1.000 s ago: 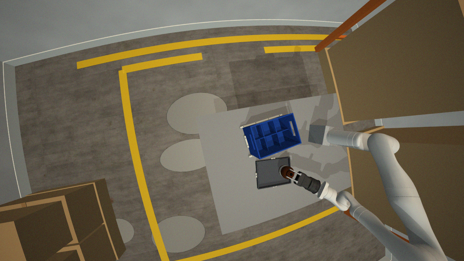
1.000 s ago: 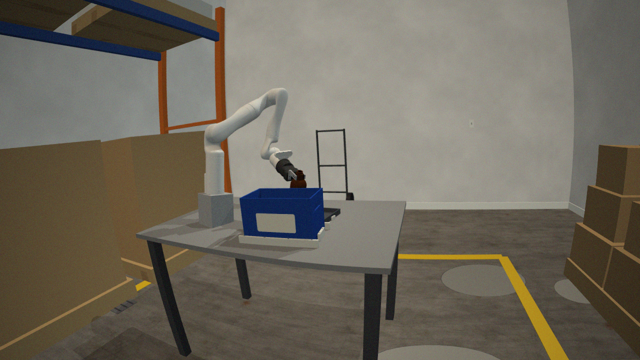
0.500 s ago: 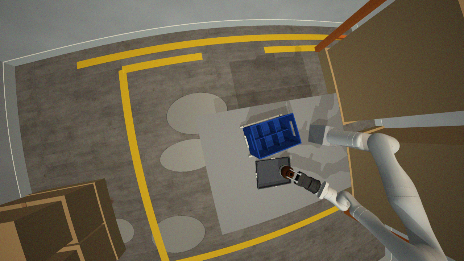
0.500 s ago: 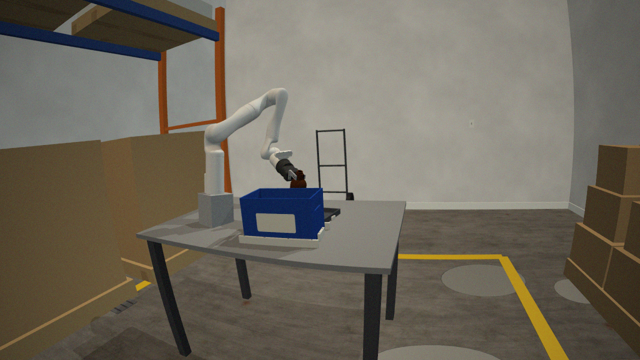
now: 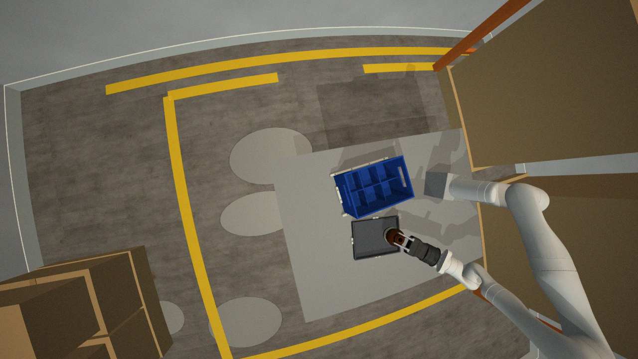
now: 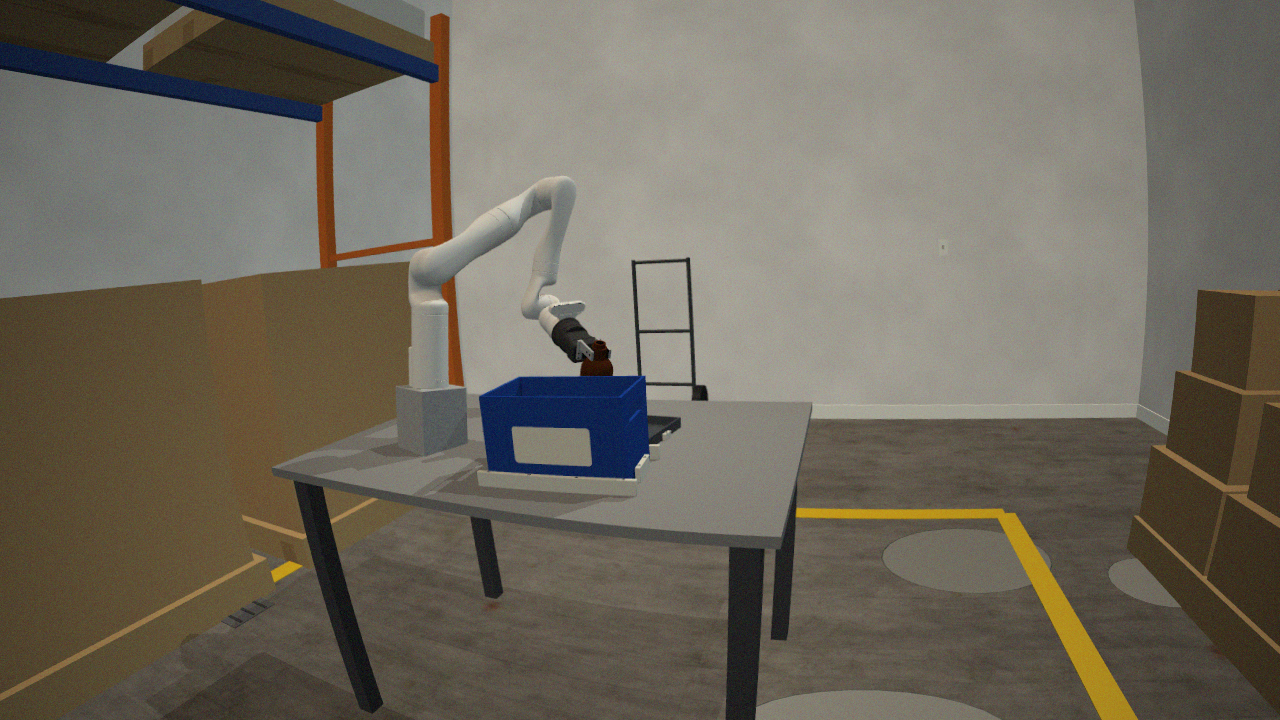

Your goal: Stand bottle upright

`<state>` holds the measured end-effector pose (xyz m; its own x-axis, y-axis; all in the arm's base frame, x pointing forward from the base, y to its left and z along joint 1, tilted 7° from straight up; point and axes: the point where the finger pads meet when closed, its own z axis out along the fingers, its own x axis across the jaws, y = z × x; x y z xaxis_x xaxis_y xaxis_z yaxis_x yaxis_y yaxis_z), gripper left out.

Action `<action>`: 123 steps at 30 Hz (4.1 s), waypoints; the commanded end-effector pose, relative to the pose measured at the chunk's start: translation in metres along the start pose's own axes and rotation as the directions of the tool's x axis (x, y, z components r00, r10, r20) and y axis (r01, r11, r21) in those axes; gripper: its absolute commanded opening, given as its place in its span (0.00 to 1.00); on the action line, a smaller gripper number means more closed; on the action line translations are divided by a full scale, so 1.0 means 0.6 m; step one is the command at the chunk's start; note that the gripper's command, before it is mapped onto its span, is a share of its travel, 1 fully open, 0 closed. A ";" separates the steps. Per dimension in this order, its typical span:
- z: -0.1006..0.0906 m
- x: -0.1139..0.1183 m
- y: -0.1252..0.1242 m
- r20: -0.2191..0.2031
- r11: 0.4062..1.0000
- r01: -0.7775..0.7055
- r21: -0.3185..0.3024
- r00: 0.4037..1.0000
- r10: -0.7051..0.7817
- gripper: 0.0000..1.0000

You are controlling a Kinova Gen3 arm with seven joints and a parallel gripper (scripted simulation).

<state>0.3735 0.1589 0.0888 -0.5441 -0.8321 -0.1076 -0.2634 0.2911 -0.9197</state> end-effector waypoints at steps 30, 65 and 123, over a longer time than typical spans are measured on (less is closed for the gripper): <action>0.009 0.000 0.025 0.000 1.000 -0.001 0.001 1.000 0.001 0.00; 0.030 0.000 0.081 0.000 1.000 -0.001 0.001 1.000 0.001 0.00; 0.036 0.000 0.098 0.000 1.000 -0.001 0.001 1.000 0.001 0.00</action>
<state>0.3751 0.1658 0.0258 -0.5442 -0.8321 -0.1072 -0.2636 0.2908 -0.9198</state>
